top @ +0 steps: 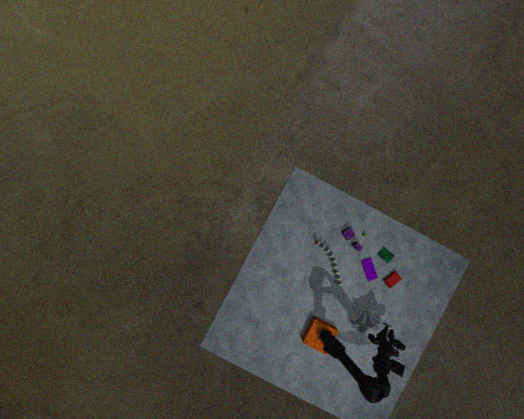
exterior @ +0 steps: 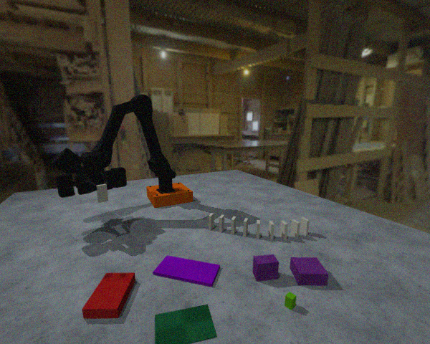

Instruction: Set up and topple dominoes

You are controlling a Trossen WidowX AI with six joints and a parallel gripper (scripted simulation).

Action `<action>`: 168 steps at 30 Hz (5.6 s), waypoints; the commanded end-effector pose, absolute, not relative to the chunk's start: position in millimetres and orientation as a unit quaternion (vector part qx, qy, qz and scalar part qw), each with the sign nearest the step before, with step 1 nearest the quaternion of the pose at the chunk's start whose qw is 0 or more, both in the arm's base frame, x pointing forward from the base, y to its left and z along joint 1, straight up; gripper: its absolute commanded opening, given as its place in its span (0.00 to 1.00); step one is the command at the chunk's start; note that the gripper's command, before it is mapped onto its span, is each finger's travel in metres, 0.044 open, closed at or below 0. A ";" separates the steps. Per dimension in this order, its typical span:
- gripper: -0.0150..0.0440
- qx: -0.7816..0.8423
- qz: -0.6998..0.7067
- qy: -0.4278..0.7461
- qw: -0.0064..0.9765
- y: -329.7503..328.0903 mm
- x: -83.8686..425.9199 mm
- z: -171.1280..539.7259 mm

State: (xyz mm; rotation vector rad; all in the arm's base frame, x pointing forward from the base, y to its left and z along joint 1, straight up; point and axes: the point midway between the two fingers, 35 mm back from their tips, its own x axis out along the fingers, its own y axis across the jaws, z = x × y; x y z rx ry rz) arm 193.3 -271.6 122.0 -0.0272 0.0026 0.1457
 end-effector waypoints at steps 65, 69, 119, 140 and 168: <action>0.57 -0.012 0.073 0.001 0.997 -272.0 196.9 9.3; 0.75 -0.012 0.073 0.001 0.997 -272.0 196.9 9.3; 1.00 -0.054 -0.033 0.590 0.805 -305.5 265.1 81.2; 1.00 -0.064 0.041 0.695 0.715 -267.2 228.0 103.5; 1.00 -0.064 0.041 0.695 0.715 -268.6 230.5 23.7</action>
